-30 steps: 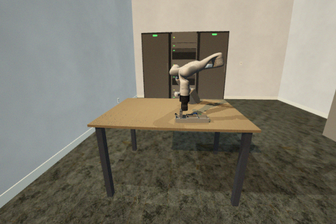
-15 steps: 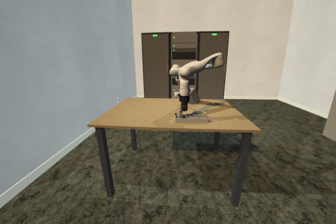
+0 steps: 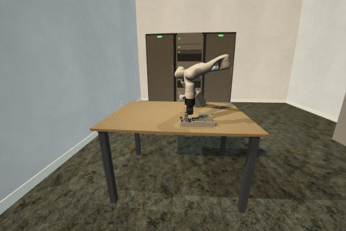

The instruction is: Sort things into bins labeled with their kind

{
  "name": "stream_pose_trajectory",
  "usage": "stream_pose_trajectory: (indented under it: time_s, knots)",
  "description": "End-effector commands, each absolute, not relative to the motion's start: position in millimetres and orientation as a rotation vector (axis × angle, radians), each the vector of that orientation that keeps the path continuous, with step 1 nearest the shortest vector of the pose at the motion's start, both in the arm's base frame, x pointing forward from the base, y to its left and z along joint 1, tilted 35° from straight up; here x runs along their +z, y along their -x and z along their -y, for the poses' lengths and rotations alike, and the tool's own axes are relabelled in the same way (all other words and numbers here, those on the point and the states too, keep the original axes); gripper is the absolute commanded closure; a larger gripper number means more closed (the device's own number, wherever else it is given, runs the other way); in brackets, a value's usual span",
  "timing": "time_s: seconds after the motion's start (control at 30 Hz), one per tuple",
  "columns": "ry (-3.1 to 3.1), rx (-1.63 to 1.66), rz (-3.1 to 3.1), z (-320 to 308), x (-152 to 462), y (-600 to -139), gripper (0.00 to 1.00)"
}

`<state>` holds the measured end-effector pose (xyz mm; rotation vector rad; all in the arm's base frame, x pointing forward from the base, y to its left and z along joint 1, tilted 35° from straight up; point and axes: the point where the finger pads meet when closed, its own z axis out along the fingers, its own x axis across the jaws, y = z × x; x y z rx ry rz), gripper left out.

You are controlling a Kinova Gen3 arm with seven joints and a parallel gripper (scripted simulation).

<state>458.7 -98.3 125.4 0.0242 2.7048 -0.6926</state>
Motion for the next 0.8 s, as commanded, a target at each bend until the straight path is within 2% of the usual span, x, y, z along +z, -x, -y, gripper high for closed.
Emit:
stream_pose_trajectory:
  time_s: [0.0, 0.77]
  knots:
    - [-0.023, -0.691, -2.703, 97, 128, -458, 0.36]
    - [-0.023, -0.691, -2.703, 81, 155, -447, 0.36]
